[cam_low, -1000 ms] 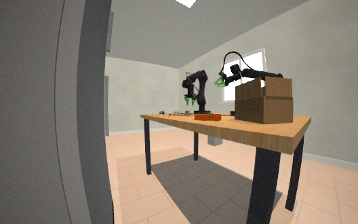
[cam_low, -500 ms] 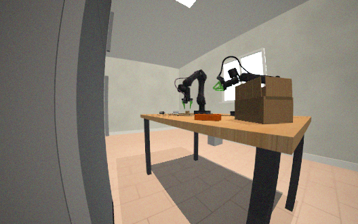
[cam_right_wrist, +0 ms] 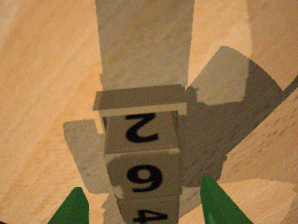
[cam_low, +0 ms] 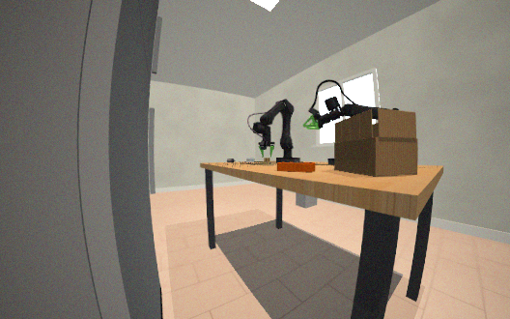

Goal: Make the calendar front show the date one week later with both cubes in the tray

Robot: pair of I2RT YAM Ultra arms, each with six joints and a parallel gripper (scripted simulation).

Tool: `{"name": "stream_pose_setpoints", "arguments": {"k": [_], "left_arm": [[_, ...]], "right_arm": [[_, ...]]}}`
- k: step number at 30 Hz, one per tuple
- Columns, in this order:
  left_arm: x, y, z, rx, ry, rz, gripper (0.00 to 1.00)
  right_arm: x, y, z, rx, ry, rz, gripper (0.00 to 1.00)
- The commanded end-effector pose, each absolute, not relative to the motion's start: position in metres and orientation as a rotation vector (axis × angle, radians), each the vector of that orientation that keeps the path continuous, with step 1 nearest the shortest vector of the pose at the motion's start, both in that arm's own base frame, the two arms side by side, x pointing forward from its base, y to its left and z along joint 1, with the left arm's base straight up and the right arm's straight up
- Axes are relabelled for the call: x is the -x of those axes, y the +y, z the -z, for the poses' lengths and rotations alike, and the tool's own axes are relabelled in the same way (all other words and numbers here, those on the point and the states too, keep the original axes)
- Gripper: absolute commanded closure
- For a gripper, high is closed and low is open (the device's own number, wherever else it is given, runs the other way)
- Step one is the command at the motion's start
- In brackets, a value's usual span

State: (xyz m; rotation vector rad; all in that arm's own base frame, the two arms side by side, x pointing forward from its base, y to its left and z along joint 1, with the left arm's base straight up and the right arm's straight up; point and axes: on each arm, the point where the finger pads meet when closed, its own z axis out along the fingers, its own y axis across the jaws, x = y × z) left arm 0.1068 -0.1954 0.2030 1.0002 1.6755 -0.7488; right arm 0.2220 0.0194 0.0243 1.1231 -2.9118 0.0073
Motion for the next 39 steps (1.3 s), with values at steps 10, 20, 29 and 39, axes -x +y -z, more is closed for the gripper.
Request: {"name": "stream_pose_setpoints", "arguments": {"k": [10, 20, 29, 39], "left_arm": [[-0.107, -0.196, -0.22, -0.971, 1.613, 0.772, 0.0], [-0.107, -0.196, -0.22, -0.971, 1.613, 0.772, 0.0], [-0.107, -0.196, -0.22, -0.971, 1.613, 0.772, 0.0], [-0.107, -0.196, -0.22, -0.971, 1.613, 0.772, 0.0]], "right_arm": [[-0.227, 0.02, -0.006, -1.111, -2.937, 0.001, 0.45], [-0.231, 0.021, -0.004, -1.115, -2.948, -0.004, 0.57], [-0.228, 0.019, -0.005, -1.108, -2.95, -0.004, 0.67], [-0.223, 0.018, -0.005, -1.11, -2.943, -0.002, 1.0]]}}
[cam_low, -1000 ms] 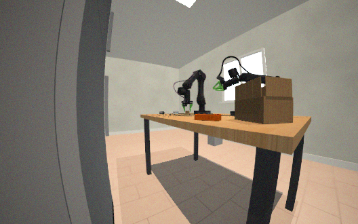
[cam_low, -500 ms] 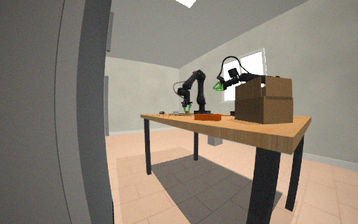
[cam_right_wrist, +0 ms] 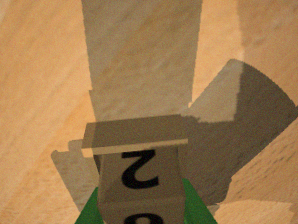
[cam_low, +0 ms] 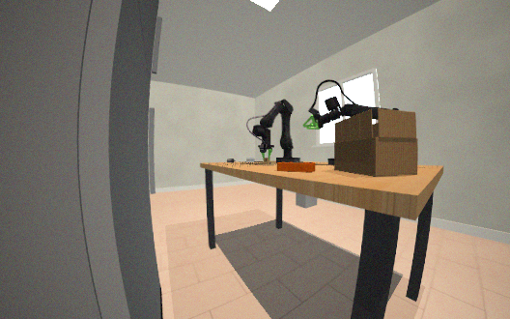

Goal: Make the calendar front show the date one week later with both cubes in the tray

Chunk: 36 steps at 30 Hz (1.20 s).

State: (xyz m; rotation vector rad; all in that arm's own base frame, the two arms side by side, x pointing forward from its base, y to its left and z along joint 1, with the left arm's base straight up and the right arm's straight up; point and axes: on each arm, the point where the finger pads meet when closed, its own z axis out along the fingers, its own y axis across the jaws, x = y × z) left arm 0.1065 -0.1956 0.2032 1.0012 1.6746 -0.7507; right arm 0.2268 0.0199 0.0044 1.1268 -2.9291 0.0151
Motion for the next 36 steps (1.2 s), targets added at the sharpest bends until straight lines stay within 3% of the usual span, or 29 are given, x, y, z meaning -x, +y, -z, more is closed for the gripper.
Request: {"name": "stream_pose_setpoints", "arguments": {"k": [1, 3, 4, 17, 28, 36], "left_arm": [[-0.107, -0.196, -0.22, -0.971, 1.613, 0.772, 0.0], [-0.107, -0.196, -0.22, -0.971, 1.613, 0.772, 0.0], [-0.107, -0.196, -0.22, -0.971, 1.613, 0.772, 0.0], [-0.108, -0.196, -0.223, -0.953, 1.613, 0.786, 0.0], [-0.136, -0.174, -0.202, -0.706, 1.853, 0.599, 0.0], [-0.161, -0.146, -0.203, -0.437, 1.923, 0.375, 0.0]], "right_arm": [[-0.223, 0.018, -0.005, -1.11, -2.943, -0.002, 1.0], [-0.224, 0.018, -0.009, -1.109, -2.941, -0.001, 0.77], [-0.226, 0.019, -0.013, -1.111, -2.947, -0.004, 0.74], [-0.225, 0.018, -0.061, -1.11, -2.941, -0.001, 0.74], [-0.225, 0.02, -0.072, -1.102, -2.95, 0.01, 0.74], [-0.267, 0.04, -0.065, -1.081, -3.023, -0.036, 0.74]]}}
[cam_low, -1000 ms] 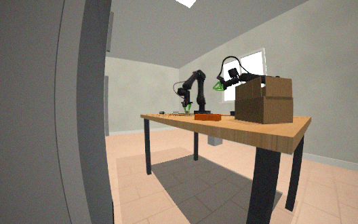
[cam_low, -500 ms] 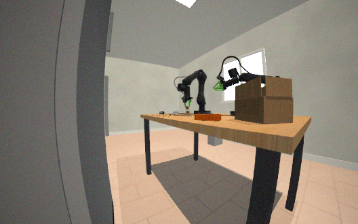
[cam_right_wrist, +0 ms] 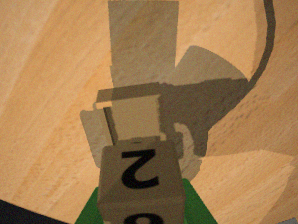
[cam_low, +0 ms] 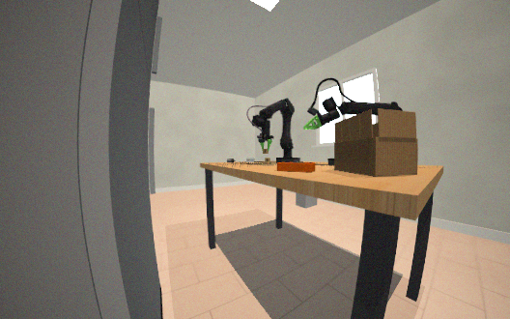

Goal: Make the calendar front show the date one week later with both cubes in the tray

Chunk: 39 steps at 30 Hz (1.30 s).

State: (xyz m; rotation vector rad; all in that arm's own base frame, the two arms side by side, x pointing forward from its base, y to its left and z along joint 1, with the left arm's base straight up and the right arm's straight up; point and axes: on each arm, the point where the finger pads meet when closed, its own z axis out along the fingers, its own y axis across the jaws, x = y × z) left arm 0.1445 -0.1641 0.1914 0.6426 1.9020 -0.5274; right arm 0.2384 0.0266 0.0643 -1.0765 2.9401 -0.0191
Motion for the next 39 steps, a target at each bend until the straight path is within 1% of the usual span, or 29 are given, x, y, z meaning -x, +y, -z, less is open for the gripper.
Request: {"name": "stream_pose_setpoints", "arguments": {"k": [1, 7, 9, 14, 19, 24, 26, 31, 39], "left_arm": [[-0.162, -0.146, -0.204, -0.425, 1.92, 0.363, 0.0], [-0.152, -0.155, -0.211, -0.44, 1.879, 0.356, 0.0], [-0.152, -0.155, -0.211, -0.44, 1.879, 0.356, 0.0], [-0.122, -0.179, -0.217, -0.583, 1.822, 0.447, 0.0], [-0.115, -0.184, -0.218, -0.617, 1.812, 0.469, 0.0], [-0.115, -0.184, -0.218, -0.617, 1.812, 0.469, 0.0], [-0.115, -0.184, -0.218, -0.617, 1.812, 0.469, 0.0], [-0.115, -0.184, -0.218, -0.617, 1.812, 0.469, 0.0], [-0.115, -0.184, -0.218, -0.617, 1.812, 0.469, 0.0]], "right_arm": [[-0.272, 0.044, -0.063, 1.036, 2.893, 0.034, 0.74], [-0.302, 0.072, -0.044, 1.058, 2.897, 0.029, 0.74], [-0.302, 0.072, -0.044, 1.058, 2.897, 0.029, 0.74], [-0.324, 0.101, -0.019, 1.096, 2.908, 0.021, 0.74], [-0.325, 0.107, -0.011, 1.109, 2.93, 0.019, 0.74], [-0.325, 0.105, -0.014, 0.805, 3.025, 0.014, 0.74], [-0.325, 0.105, -0.014, 0.805, 3.025, 0.014, 0.74], [-0.324, 0.104, -0.014, 0.378, 3.115, 0.005, 0.74], [-0.324, 0.103, -0.014, -0.133, 3.136, 0.005, 0.74]]}}
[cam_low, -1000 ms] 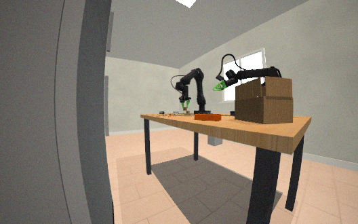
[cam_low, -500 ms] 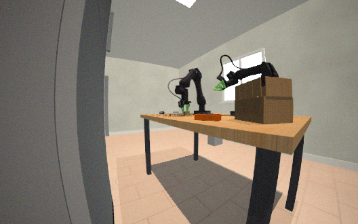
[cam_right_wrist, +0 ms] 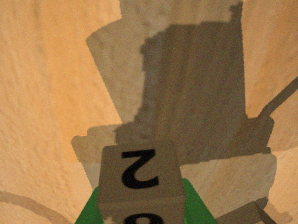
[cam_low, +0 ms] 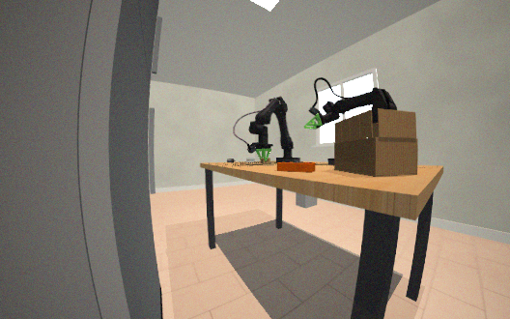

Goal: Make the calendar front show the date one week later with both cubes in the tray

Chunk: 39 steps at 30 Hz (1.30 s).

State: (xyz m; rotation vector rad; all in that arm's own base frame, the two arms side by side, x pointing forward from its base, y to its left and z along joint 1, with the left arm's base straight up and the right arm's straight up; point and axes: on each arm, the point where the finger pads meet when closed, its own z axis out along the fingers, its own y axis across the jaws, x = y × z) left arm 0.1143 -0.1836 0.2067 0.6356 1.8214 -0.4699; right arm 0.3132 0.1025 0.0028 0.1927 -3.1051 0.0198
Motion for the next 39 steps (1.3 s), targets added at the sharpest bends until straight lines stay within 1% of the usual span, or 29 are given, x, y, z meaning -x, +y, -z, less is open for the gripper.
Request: {"name": "stream_pose_setpoints", "arguments": {"k": [1, 4, 19, 21, 27, 31, 39], "left_arm": [[-0.1149, -0.1836, -0.2175, -0.617, 1.812, 0.469, 0.0], [-0.1149, -0.1836, -0.2175, -0.617, 1.812, 0.469, 0.0], [-0.115, -0.1838, -0.2155, -0.616, 1.813, 0.476, 0.0], [-0.115, -0.1838, -0.2155, -0.616, 1.813, 0.476, 0.0], [-0.115, -0.1838, -0.2155, -0.616, 1.813, 0.476, 0.0], [-0.115, -0.1838, -0.2155, -0.616, 1.813, 0.476, 0.0], [-0.115, -0.1838, -0.2155, -0.616, 1.813, 0.476, 0.0]], "right_arm": [[-0.3243, 0.103, -0.014, 0.198, -3.137, -0.005, 0.74], [-0.3243, 0.1029, -0.014, 0.263, -3.132, -0.004, 0.74], [-0.3249, 0.103, -0.014, 1.227, -2.891, 0.005, 0.74], [-0.3249, 0.103, -0.014, 1.227, -2.891, 0.005, 0.74], [-0.3268, 0.1042, -0.014, 1.556, -2.733, 0.019, 0.74], [-0.324, 0.1029, -0.0144, 1.638, -2.683, 0.018, 0.74], [-0.324, 0.1028, -0.0144, 1.616, -2.696, 0.017, 0.74]]}}
